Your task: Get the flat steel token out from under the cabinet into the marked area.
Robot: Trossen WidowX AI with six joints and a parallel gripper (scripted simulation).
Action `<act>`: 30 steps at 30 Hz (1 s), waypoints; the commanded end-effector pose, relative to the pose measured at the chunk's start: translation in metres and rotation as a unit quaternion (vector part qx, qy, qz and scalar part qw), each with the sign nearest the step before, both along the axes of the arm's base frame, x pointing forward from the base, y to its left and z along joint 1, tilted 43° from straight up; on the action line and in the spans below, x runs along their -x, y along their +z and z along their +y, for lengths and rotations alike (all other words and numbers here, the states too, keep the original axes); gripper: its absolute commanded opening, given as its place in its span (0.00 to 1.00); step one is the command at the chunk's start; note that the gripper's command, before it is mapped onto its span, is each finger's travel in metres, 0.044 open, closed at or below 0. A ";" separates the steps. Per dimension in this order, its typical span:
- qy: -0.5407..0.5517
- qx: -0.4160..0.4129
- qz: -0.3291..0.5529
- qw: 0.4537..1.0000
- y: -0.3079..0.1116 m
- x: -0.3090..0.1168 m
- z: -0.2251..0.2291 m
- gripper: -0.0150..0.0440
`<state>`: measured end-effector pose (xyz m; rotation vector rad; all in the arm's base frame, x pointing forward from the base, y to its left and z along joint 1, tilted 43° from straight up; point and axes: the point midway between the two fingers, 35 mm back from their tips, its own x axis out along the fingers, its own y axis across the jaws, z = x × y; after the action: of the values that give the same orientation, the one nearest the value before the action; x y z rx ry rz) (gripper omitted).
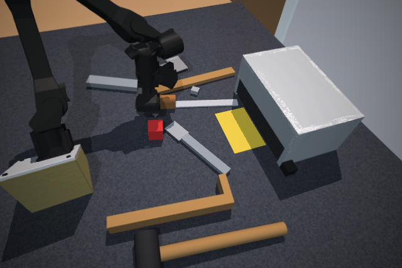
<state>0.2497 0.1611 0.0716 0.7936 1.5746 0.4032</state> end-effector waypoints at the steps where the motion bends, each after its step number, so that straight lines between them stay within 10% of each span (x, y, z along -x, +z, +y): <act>1: 0.001 0.000 0.002 1.000 0.000 0.008 0.002 0.25; 30: -0.066 0.000 0.065 0.996 0.003 0.005 0.000 0.25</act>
<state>0.2445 0.1616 0.0734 0.9085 1.6230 0.2839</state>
